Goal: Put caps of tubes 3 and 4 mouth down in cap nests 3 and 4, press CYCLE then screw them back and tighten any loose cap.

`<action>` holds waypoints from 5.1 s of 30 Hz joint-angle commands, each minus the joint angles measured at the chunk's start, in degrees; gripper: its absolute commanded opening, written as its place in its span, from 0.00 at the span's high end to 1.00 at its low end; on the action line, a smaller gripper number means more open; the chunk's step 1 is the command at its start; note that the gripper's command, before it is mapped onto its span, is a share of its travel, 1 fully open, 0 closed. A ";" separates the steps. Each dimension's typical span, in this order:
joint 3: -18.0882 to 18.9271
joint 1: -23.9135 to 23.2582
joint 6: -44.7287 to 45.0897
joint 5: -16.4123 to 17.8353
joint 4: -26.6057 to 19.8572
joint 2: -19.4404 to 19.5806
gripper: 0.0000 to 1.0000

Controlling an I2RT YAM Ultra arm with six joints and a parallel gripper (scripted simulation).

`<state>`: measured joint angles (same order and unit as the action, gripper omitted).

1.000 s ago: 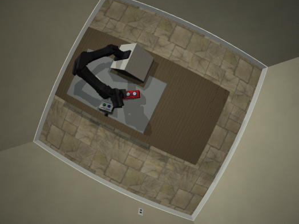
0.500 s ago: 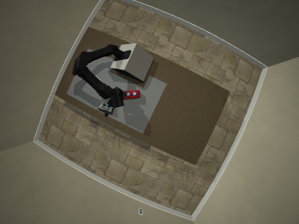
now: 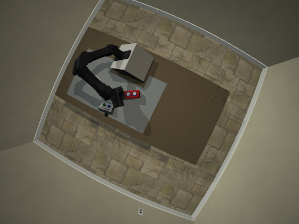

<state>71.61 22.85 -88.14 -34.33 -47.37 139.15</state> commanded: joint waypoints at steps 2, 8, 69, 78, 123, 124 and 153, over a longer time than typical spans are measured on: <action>0.15 0.31 -11.73 -0.06 0.16 -0.31 1.00; 0.16 0.32 -11.74 -0.06 0.15 -0.31 1.00; 0.04 0.35 121.91 -0.03 0.11 -0.47 0.51; 0.04 0.35 137.46 -0.02 0.12 -0.45 0.51; -0.08 0.26 71.68 -0.08 0.38 -0.38 1.00; -0.08 0.26 71.68 -0.08 0.38 -0.38 1.00; -0.12 0.21 39.13 -0.10 0.47 -0.35 0.51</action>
<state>71.37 22.81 -48.60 -34.37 -46.98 139.09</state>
